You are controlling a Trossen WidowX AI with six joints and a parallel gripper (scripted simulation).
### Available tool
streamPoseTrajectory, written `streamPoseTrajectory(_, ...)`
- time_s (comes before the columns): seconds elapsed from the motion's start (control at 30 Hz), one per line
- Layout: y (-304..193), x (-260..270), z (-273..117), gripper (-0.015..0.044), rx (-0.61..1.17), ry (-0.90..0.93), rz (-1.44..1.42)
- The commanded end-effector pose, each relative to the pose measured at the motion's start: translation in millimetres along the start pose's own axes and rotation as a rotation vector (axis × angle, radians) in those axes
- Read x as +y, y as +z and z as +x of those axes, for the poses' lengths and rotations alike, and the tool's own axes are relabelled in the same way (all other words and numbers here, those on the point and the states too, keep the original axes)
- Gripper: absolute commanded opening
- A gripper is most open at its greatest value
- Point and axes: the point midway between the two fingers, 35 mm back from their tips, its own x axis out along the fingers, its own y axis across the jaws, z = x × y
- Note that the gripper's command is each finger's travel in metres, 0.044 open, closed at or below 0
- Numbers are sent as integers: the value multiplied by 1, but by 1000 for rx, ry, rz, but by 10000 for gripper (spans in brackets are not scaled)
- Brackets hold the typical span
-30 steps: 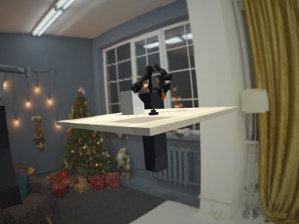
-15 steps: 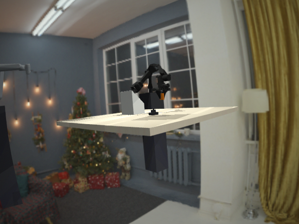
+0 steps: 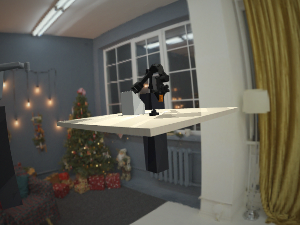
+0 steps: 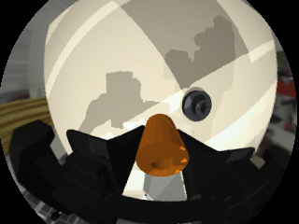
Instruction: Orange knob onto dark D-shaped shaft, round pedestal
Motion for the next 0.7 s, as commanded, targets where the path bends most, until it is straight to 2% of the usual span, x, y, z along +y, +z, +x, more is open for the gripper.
streamPoseTrajectory(0.0, 8, -15, 2, 0, -7, -3, -4)
streamPoseTrajectory(0.67, 21, -77, 17, 0, -9, -1, -1)
